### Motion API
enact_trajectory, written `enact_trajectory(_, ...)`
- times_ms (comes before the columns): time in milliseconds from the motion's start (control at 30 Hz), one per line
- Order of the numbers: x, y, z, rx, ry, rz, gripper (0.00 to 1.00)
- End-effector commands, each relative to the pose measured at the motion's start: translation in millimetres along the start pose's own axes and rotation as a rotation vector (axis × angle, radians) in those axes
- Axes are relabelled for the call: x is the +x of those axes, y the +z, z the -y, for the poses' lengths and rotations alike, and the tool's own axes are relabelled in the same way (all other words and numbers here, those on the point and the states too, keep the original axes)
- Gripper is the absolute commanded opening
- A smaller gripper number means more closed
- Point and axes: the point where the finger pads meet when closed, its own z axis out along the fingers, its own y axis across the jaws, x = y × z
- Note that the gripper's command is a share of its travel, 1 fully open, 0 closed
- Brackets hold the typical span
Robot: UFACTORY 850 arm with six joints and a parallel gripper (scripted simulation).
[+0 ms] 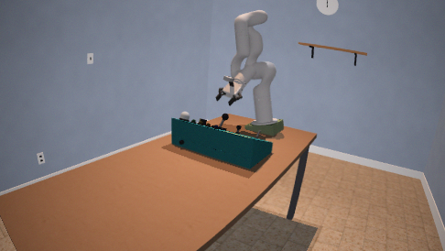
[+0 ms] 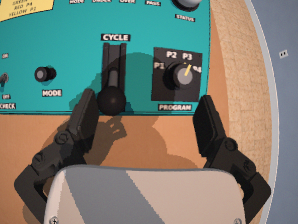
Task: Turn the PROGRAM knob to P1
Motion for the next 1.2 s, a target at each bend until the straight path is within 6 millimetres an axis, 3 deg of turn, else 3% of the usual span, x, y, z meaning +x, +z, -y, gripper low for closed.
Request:
enact_trajectory(0, 1, 0, 0, 0.0, 0.0, -0.001, 1.0)
enact_trajectory(633, 2, -1, 0, 0.0, 0.0, -0.001, 1.0)
enact_trajectory(1167, 14, -19, -4, 0.0, 0.0, -0.001, 1.0)
